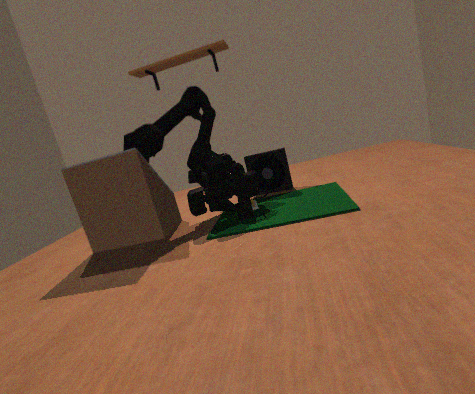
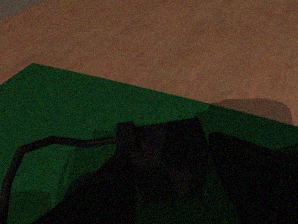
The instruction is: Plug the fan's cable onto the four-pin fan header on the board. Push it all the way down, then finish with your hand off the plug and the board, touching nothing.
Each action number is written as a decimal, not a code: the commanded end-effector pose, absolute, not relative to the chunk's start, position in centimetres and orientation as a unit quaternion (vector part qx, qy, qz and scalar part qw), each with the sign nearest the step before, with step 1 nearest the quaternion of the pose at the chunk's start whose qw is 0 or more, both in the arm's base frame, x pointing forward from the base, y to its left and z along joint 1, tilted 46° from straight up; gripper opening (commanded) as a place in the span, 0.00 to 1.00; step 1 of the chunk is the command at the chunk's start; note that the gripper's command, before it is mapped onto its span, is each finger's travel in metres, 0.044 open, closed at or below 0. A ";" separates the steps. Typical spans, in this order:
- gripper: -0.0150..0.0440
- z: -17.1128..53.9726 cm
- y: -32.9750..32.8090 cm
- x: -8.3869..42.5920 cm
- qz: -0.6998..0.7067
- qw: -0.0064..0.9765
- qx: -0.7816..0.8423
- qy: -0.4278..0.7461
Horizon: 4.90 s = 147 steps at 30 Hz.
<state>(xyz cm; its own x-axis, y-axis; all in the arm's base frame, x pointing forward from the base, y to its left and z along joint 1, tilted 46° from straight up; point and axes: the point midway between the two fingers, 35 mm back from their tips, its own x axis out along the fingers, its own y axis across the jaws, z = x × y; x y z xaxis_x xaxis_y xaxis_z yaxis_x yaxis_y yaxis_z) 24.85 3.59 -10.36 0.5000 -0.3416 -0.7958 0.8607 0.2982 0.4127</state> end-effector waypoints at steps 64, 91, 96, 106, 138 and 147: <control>0.60 -2.3 4.5 19.6 -0.419 0.725 0.403 0.370; 0.60 -5.1 3.8 18.4 -0.353 0.573 0.387 0.630; 0.60 -5.1 3.8 18.6 -0.318 0.545 0.406 0.661; 0.60 -4.6 3.7 19.3 -0.234 0.498 0.459 0.698; 1.00 -1.7 -1.0 20.1 0.095 0.602 0.420 0.673; 1.00 0.0 -4.3 17.7 0.313 0.707 0.212 0.598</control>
